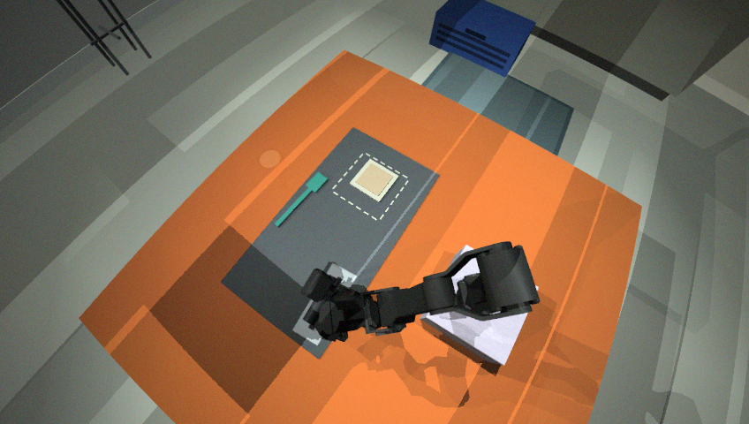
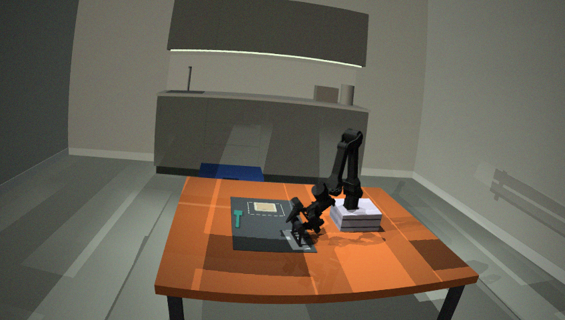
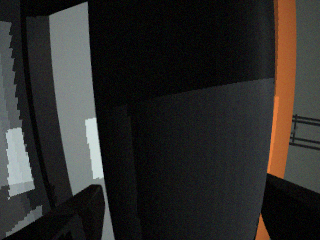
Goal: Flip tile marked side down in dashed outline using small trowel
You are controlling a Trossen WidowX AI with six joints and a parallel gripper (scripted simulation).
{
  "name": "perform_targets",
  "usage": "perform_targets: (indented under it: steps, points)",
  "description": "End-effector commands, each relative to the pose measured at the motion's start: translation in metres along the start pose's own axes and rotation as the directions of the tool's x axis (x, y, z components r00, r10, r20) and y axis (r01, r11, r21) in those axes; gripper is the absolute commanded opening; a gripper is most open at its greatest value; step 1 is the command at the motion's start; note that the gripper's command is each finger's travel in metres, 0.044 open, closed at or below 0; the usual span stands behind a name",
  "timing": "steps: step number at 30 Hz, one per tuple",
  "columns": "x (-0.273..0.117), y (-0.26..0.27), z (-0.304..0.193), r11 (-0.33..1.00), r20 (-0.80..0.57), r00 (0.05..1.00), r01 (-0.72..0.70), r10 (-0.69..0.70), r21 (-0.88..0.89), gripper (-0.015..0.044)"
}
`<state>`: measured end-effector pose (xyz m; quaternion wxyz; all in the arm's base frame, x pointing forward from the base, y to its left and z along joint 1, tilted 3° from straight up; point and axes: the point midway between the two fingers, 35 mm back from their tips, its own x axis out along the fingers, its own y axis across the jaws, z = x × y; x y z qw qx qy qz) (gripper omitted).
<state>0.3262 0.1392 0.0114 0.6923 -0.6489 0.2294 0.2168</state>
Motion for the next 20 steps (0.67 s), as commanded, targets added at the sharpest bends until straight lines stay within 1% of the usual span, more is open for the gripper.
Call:
perform_targets:
  steps: [1, 20]
  points:
    - [-0.001, 0.000, 0.000, 1.000, -0.001, 1.000, 0.001, -0.001, 0.002, 0.0300]
    - [-0.058, 0.000, 0.001, 1.000, 0.000, 1.000, -0.004, 0.004, 0.001, 0.0300]
